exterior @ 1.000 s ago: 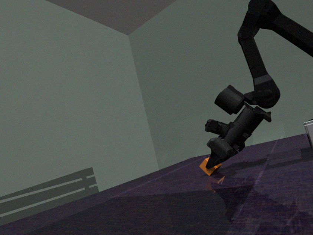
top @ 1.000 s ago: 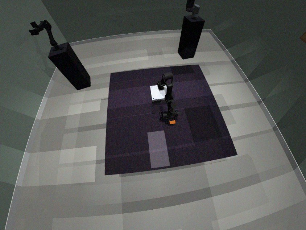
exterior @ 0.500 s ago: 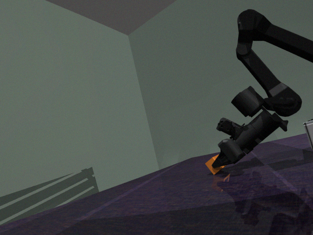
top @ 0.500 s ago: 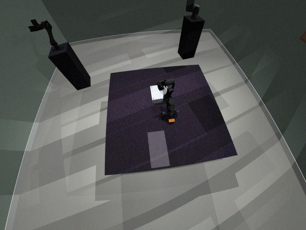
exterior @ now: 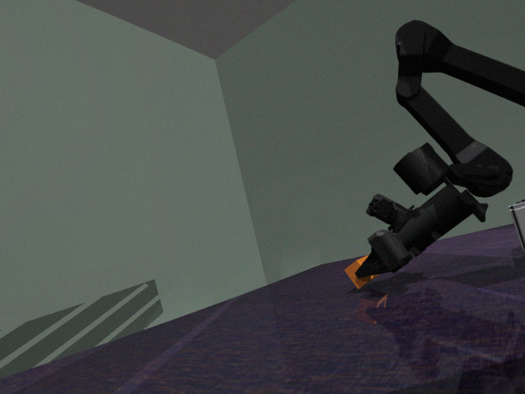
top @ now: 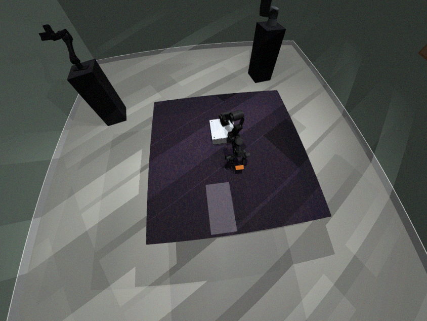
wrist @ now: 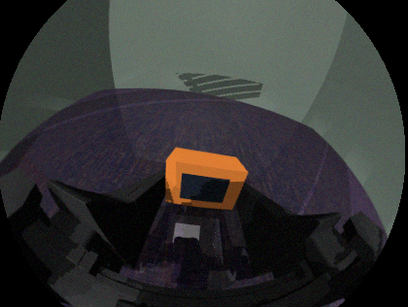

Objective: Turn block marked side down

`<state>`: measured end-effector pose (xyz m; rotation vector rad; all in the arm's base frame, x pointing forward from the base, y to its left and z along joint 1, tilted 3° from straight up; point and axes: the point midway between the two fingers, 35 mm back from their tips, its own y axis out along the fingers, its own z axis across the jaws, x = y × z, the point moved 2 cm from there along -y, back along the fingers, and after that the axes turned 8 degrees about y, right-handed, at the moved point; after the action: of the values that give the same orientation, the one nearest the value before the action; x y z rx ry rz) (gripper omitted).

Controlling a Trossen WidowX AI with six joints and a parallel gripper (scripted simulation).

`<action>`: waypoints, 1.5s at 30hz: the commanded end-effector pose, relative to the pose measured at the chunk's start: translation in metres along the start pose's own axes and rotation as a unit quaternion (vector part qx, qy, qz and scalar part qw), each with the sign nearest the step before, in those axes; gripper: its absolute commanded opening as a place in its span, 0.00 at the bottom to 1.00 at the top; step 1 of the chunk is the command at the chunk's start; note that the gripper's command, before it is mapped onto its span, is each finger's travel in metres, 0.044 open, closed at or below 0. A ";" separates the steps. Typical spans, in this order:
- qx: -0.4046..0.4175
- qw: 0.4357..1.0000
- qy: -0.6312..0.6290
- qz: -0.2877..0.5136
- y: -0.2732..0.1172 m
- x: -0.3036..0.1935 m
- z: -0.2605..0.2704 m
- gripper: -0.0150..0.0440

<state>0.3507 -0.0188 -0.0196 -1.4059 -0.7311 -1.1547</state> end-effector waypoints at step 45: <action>-0.002 1.000 -0.003 -0.003 0.000 0.001 0.000 1.00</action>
<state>0.3507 -0.0188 -0.0190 -1.4047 -0.7339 -1.1580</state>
